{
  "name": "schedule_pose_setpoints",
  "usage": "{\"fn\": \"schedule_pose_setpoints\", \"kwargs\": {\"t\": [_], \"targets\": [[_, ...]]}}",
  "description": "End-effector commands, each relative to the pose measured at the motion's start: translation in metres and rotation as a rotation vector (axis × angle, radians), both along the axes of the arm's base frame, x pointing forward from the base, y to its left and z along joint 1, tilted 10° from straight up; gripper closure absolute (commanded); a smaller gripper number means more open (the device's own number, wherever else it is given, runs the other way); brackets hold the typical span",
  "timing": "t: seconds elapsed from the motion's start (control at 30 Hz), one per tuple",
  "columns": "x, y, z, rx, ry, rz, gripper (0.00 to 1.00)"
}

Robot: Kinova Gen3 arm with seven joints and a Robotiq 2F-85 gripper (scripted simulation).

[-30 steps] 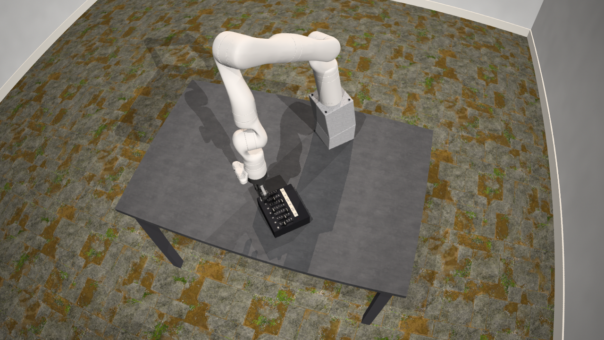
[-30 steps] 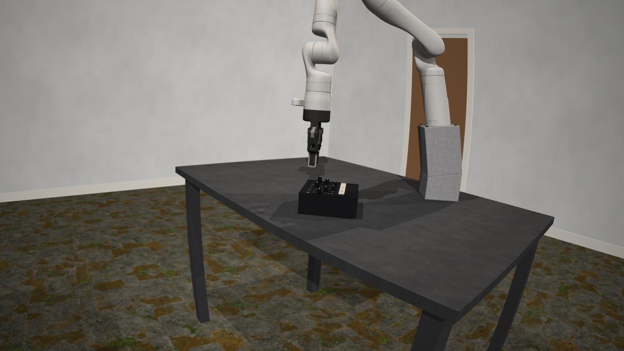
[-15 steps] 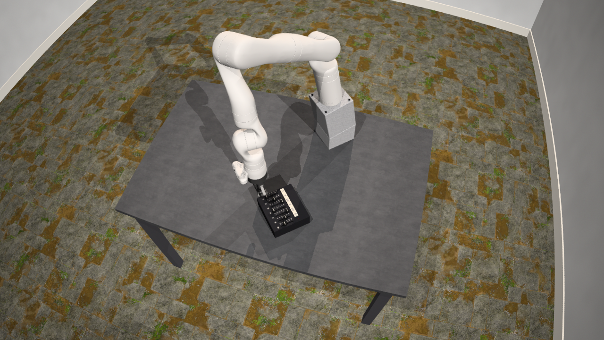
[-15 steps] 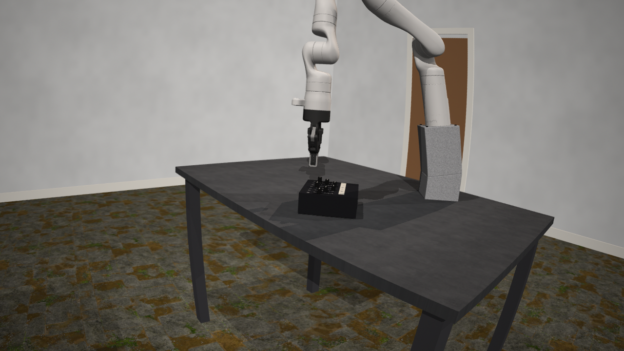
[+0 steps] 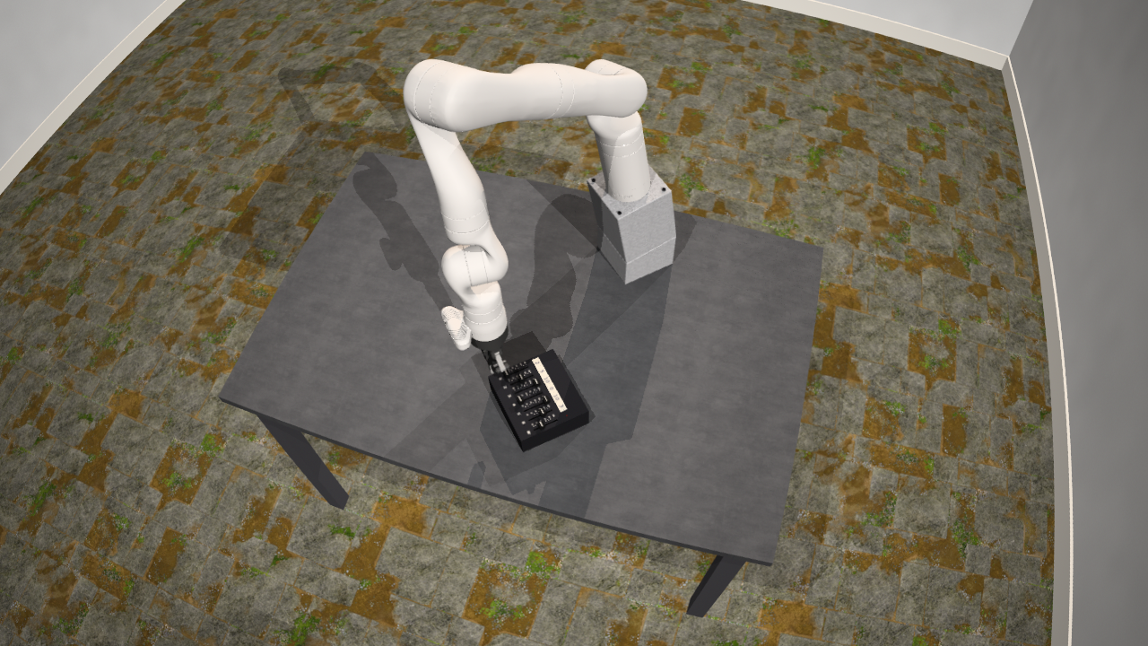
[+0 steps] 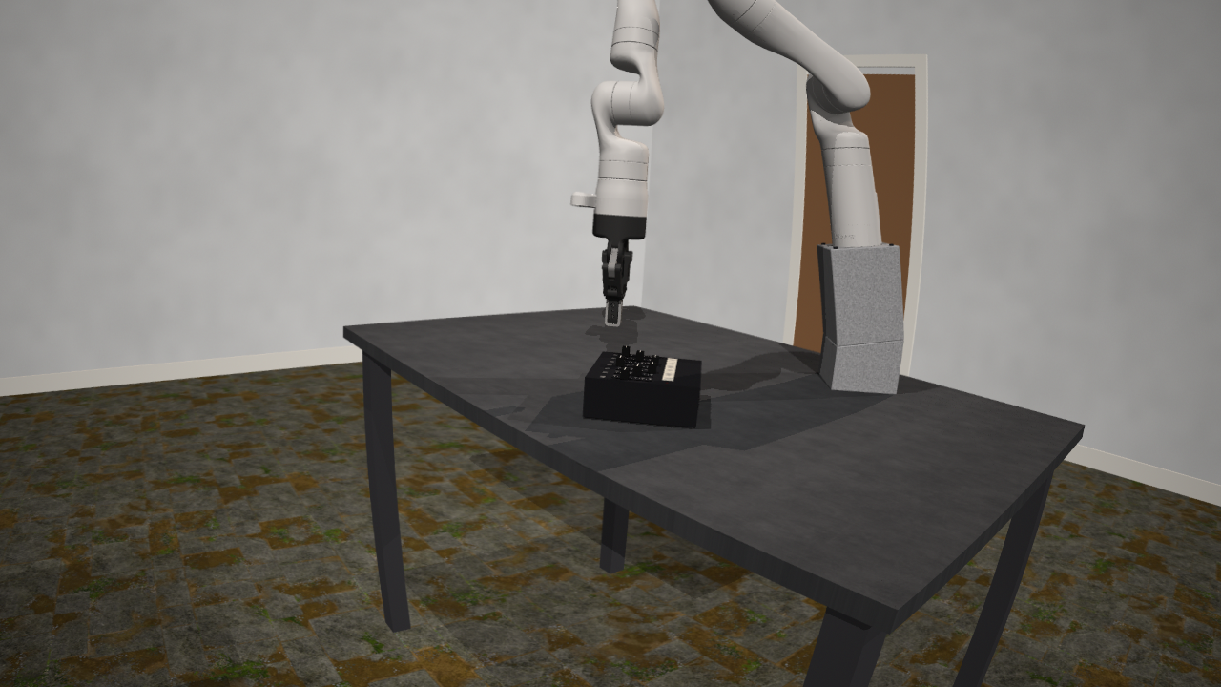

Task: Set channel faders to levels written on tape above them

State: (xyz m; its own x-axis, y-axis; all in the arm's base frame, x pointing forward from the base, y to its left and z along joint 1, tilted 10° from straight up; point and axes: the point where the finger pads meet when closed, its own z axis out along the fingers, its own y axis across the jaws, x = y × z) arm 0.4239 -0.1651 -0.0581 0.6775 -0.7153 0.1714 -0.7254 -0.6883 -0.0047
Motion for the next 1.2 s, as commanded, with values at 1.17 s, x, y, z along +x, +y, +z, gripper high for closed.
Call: {"fn": "schedule_pose_setpoints", "kwargs": {"t": [1.17], "targets": [[0.003,-0.002,-0.015,0.0,-0.001,0.0,1.0]]}}
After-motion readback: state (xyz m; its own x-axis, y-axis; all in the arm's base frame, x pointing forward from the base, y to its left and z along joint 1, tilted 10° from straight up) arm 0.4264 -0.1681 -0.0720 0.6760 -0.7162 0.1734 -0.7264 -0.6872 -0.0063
